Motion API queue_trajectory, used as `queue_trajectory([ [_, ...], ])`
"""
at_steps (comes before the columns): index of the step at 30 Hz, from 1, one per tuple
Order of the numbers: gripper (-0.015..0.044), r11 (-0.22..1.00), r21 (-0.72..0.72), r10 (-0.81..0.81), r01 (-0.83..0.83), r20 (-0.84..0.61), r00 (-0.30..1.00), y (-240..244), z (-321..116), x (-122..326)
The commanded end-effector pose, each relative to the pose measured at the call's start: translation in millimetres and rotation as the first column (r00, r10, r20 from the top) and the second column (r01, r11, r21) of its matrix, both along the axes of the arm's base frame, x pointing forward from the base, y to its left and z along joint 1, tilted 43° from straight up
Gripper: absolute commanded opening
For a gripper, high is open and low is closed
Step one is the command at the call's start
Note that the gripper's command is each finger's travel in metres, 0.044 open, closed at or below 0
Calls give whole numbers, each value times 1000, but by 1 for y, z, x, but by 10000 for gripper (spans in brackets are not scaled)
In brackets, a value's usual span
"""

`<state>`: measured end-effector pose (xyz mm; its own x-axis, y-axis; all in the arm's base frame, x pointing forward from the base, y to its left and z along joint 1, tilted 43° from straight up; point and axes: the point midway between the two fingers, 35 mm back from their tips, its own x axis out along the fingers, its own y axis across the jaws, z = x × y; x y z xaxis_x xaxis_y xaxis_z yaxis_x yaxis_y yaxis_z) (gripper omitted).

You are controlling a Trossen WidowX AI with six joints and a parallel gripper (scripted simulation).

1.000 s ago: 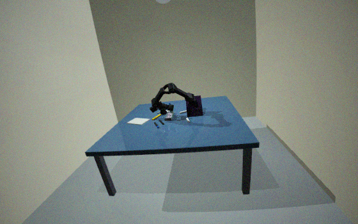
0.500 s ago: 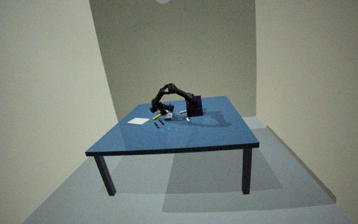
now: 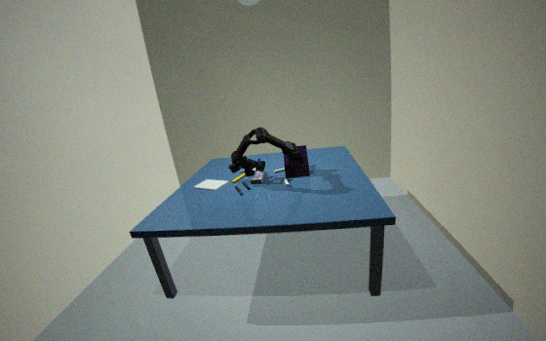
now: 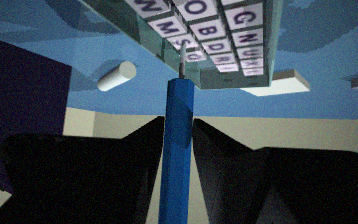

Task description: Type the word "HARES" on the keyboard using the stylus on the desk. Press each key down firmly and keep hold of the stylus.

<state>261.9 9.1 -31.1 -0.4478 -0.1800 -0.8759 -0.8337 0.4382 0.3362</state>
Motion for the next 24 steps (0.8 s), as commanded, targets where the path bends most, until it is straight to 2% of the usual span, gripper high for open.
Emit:
queue_trajectory([
  [1,81,1000,3,-7,7,1,1000,2,-2,0],
  [12,81,1000,3,-7,7,2,1000,0,0,0],
  [24,81,1000,2,-7,7,2,1000,-24,26,-2],
])
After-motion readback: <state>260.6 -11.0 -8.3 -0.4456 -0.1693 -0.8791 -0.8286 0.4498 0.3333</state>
